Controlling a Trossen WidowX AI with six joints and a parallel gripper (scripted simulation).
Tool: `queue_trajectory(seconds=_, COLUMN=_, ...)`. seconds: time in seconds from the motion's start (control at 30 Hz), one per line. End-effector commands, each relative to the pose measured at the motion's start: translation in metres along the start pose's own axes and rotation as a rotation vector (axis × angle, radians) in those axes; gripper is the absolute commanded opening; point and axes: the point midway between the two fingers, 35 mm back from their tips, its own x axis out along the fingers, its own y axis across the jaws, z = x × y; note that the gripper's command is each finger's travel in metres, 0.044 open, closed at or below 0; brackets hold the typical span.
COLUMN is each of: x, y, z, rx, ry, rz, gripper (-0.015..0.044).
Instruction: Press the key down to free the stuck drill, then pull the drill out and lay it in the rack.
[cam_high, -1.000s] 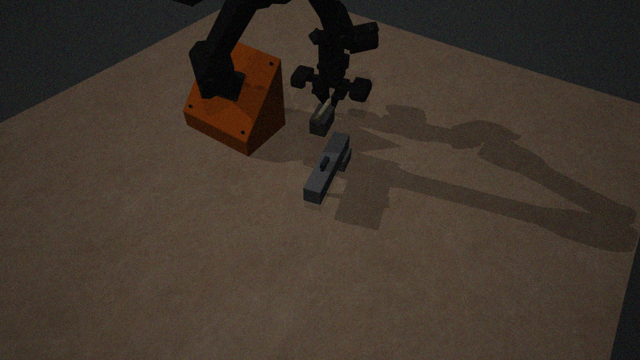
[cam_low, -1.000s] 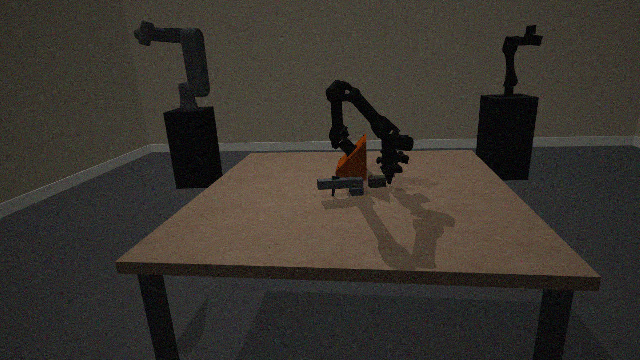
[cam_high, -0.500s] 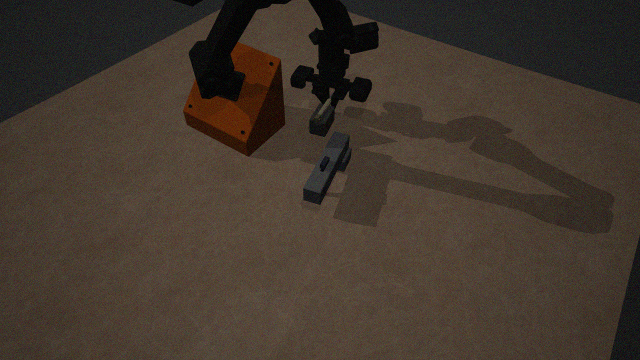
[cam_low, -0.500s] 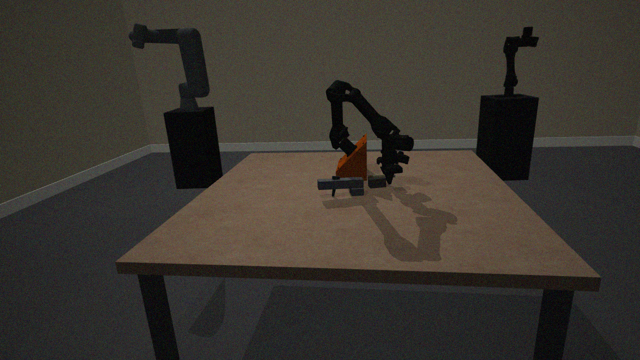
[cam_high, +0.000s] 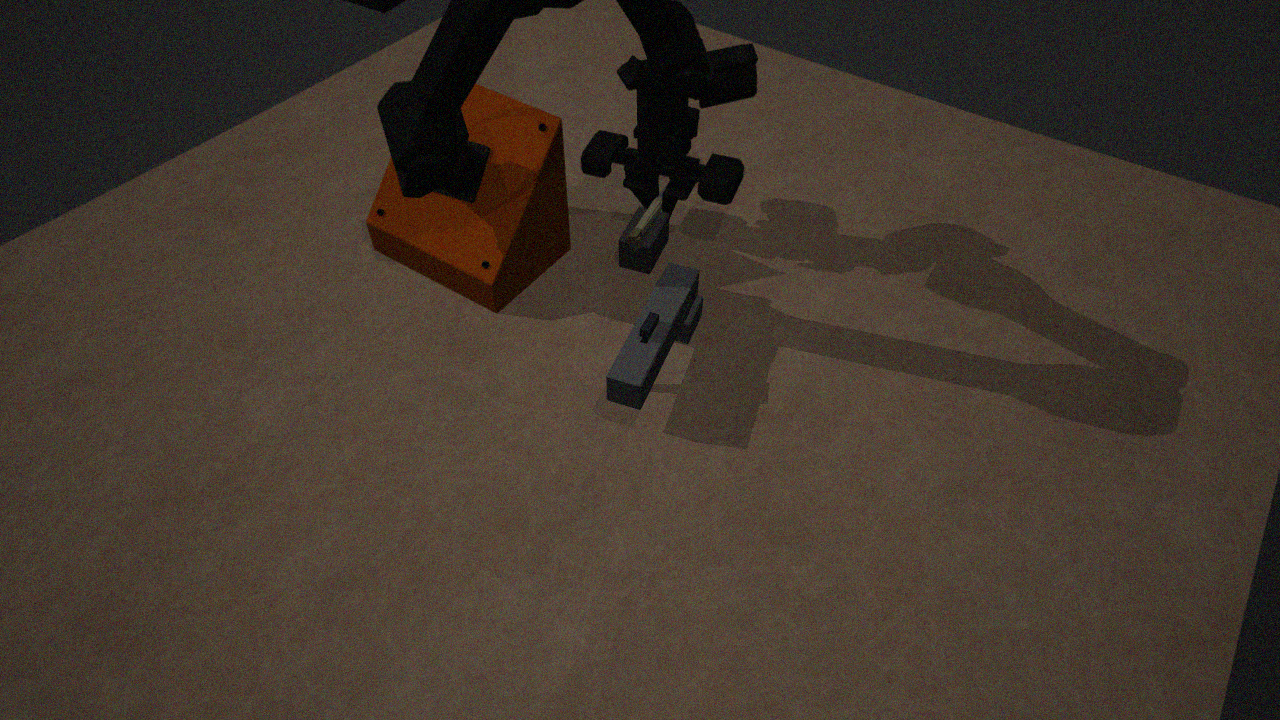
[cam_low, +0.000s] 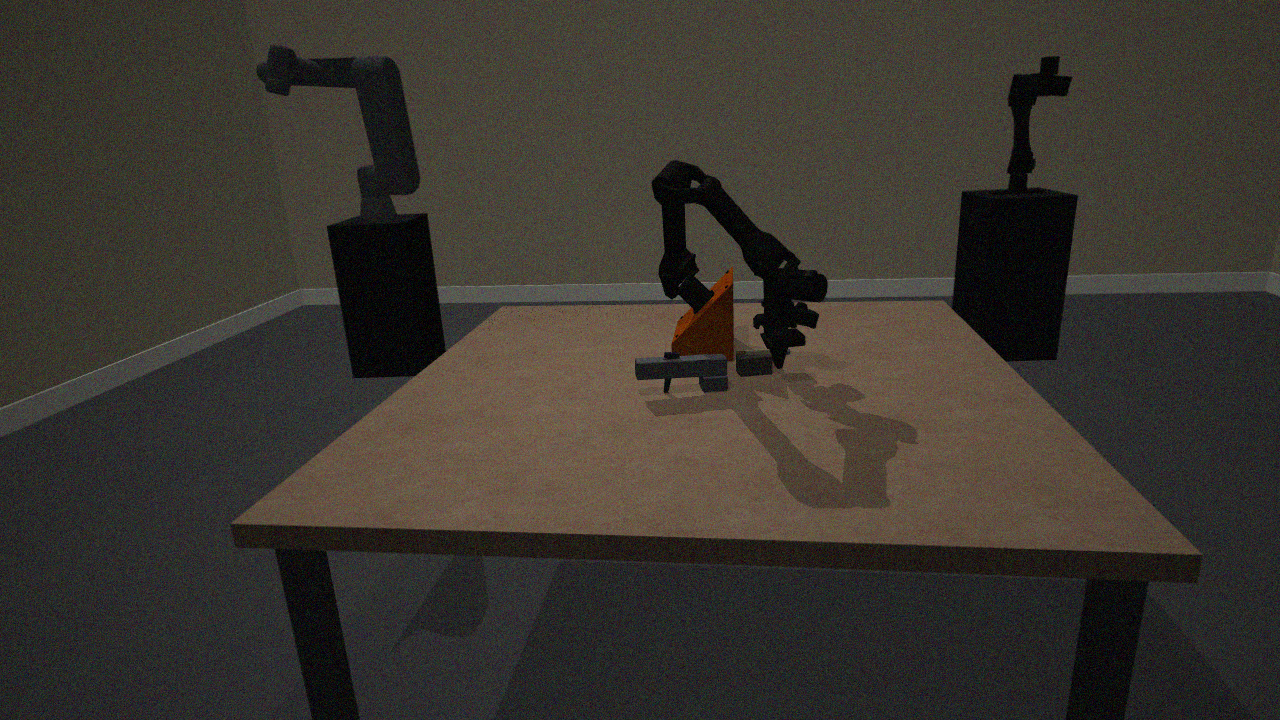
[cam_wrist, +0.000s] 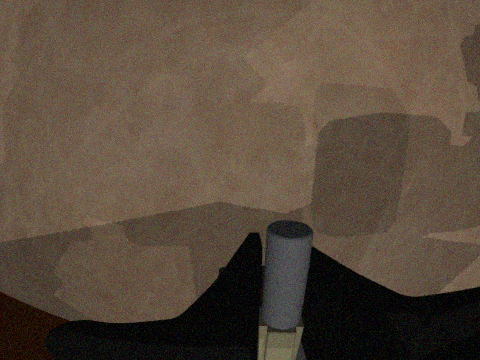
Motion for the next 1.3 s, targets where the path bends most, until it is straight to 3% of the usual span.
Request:
queue_trajectory(seconds=0.0, x=0.000, y=0.000, z=0.000, rx=0.000, ry=0.000, rz=0.000, gripper=0.0026)
queue_trajectory(seconds=0.53, x=0.000, y=0.000, z=0.000, rx=0.000, ry=0.000, rz=0.000, gripper=0.0440)
queue_trajectory(seconds=1.27, x=-0.081, y=-0.001, z=0.003, rx=0.000, ry=0.014, rz=0.007, gripper=0.0440)
